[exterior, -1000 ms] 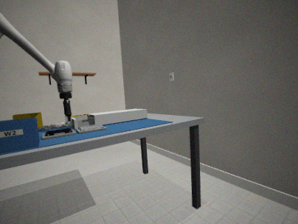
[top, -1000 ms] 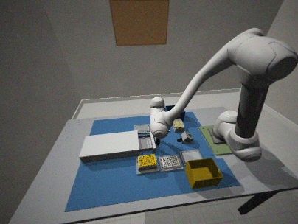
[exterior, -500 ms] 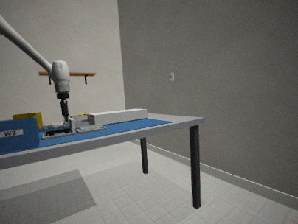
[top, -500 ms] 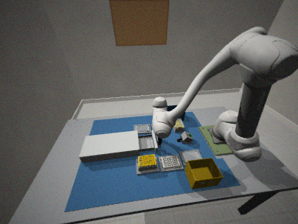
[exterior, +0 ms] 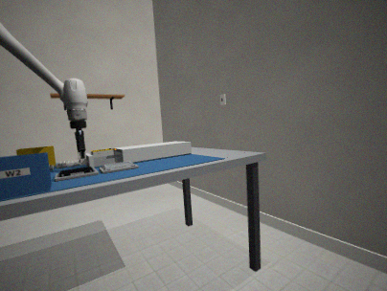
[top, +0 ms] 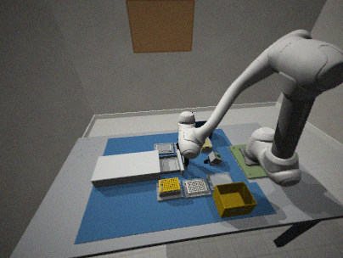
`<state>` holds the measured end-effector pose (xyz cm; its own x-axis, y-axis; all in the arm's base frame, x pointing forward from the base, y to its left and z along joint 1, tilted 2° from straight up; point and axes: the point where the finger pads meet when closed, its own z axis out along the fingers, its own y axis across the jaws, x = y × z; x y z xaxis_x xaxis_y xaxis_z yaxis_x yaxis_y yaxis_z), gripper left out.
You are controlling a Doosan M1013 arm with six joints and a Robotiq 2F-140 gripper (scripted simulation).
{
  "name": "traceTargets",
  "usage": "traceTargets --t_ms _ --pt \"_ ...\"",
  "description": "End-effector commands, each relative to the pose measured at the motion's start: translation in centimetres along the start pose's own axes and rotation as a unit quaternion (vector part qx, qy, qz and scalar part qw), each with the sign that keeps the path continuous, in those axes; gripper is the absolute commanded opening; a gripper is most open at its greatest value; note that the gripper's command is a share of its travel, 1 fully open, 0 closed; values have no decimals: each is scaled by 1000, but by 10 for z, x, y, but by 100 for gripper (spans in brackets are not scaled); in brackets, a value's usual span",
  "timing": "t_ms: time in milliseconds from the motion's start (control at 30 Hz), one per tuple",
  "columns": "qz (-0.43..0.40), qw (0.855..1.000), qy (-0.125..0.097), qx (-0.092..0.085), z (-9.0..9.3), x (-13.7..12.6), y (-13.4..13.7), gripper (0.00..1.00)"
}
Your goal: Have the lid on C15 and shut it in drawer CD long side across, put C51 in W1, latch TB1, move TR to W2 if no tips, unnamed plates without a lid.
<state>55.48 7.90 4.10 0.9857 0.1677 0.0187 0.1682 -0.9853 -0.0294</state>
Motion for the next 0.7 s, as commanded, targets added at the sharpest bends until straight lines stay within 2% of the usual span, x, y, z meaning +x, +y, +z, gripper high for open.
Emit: traceTargets --t_ms 0,667 --pt "0 1000 0 0 0 -4 0 0" --pt "0 1000 0 0 0 -27 0 0"
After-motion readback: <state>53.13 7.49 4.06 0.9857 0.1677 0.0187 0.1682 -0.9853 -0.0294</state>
